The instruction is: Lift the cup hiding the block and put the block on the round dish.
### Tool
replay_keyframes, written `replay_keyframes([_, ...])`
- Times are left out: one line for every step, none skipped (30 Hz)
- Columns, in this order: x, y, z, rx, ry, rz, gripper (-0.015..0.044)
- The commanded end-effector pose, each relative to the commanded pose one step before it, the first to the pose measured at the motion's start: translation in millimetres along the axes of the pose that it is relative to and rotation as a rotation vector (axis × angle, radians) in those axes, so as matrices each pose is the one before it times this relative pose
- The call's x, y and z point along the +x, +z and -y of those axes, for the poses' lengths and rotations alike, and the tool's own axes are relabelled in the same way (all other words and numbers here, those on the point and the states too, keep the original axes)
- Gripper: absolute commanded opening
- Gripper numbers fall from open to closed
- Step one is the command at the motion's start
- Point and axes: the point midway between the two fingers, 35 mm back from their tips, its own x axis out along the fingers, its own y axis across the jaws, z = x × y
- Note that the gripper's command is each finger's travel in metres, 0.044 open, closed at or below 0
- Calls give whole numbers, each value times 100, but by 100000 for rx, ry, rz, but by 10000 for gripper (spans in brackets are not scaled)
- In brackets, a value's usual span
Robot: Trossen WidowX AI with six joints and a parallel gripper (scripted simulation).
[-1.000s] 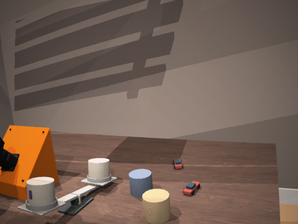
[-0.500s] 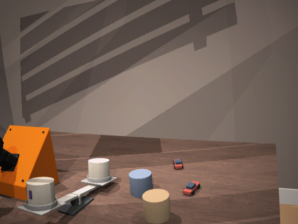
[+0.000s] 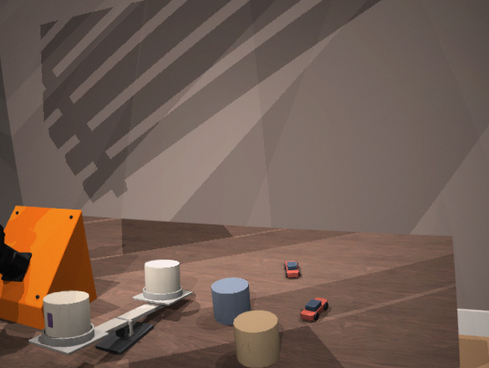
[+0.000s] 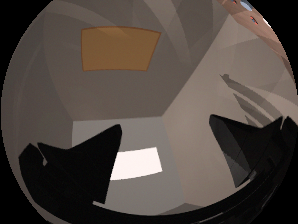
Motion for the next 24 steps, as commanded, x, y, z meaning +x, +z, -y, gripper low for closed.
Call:
replay_keyframes([2310, 1639, 2336, -2742, -9232, 6243, 440])
replay_keyframes([500, 271, 470, -676, -1927, 1199, 440])
replay_keyframes([500, 257, 472, -718, -1938, 1185, 440])
replay_keyframes([499, 243, 474, -760, -1949, 1170, 440])
replay_keyframes([498, 229, 475, -802, -1959, 1156, 440])
replay_keyframes([496, 216, 476, -844, -1968, 1142, 440])
replay_keyframes([495, 202, 477, -886, -1977, 1128, 440])
replay_keyframes([493, 189, 477, -928, -1984, 1114, 440])
replay_keyframes([492, 175, 477, -970, -1991, 1100, 440])
replay_keyframes([490, 162, 477, -1012, -1997, 1086, 440])
replay_keyframes([488, 149, 477, -1054, -2002, 1073, 440])
replay_keyframes([485, 136, 476, -1096, -2006, 1059, 440])
replay_keyframes([483, 123, 475, -1137, -2009, 1046, 440])
replay_keyframes([480, 110, 473, -1178, -2011, 1032, 440])
replay_keyframes([477, 98, 472, -1219, -2013, 1020, 440])
replay_keyframes([474, 85, 470, -1260, -2014, 1007, 440])
replay_keyframes([471, 73, 468, -1301, -2014, 994, 440])
replay_keyframes([468, 61, 465, -1342, -2014, 982, 440])
replay_keyframes([464, 50, 463, -1382, -2013, 970, 440])
replay_keyframes([461, 38, 460, -1422, -2011, 958, 440])
replay_keyframes([457, 27, 456, -1461, -2008, 947, 440])
replay_keyframes([453, 15, 453, -1501, -2004, 936, 440])
replay_keyframes([449, 4, 449, -1540, -2000, 925, 440])
replay_keyframes([433, 1, 439, -1623, -1951, 911, 440])
